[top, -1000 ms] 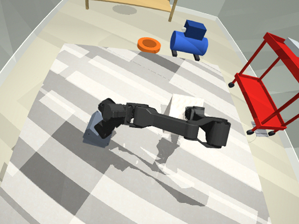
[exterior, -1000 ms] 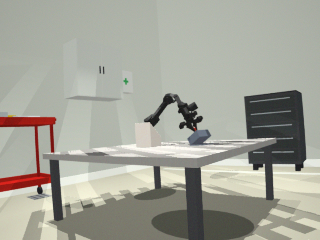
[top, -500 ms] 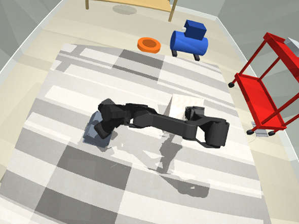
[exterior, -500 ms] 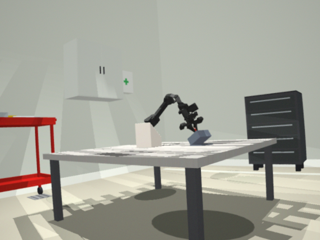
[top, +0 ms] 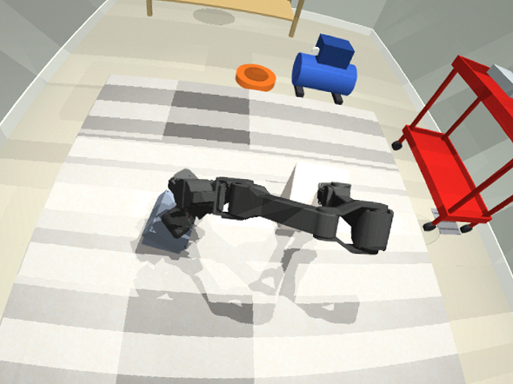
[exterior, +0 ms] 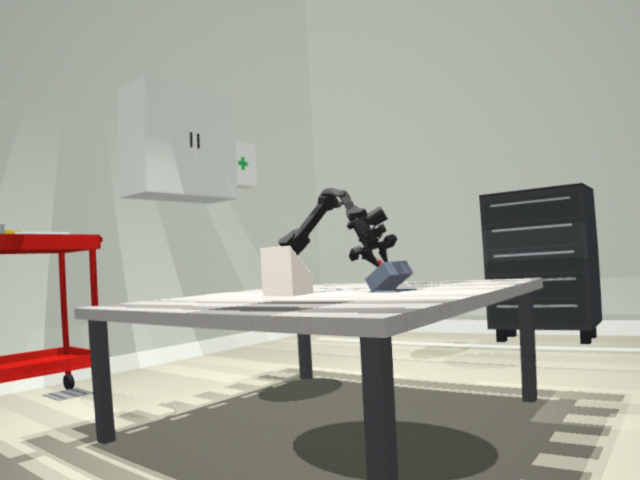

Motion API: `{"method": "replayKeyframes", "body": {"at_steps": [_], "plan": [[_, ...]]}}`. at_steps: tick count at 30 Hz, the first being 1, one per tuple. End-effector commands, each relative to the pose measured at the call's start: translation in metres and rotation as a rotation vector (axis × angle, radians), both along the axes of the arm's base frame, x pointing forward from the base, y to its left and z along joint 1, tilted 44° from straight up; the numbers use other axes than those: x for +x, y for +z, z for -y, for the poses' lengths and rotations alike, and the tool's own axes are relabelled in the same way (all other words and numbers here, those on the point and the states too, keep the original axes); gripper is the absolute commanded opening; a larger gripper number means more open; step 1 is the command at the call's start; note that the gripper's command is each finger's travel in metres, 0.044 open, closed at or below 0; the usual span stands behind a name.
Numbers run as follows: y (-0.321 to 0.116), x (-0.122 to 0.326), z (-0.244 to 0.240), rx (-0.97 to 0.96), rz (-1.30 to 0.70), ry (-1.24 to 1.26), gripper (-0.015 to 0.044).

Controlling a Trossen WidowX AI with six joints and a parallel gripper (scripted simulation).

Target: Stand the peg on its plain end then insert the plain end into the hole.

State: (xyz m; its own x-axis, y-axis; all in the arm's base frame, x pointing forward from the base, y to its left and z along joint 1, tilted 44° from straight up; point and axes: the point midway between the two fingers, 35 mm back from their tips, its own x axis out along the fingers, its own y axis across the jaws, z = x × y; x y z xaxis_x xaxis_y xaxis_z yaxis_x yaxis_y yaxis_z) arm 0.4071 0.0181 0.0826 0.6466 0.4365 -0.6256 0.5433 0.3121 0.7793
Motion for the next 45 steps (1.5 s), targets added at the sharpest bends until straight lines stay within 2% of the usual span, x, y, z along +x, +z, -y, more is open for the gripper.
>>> {"method": "replayKeyframes", "body": {"at_steps": [1, 8, 45], "plan": [[0.0, 0.0, 0.0, -0.001, 0.0, 0.001, 0.0262], [0.003, -0.002, 0.002, -0.001, -0.001, 0.0, 0.044], [0.042, -0.041, 0.037, -0.005, -0.017, -0.005, 0.044]]}}
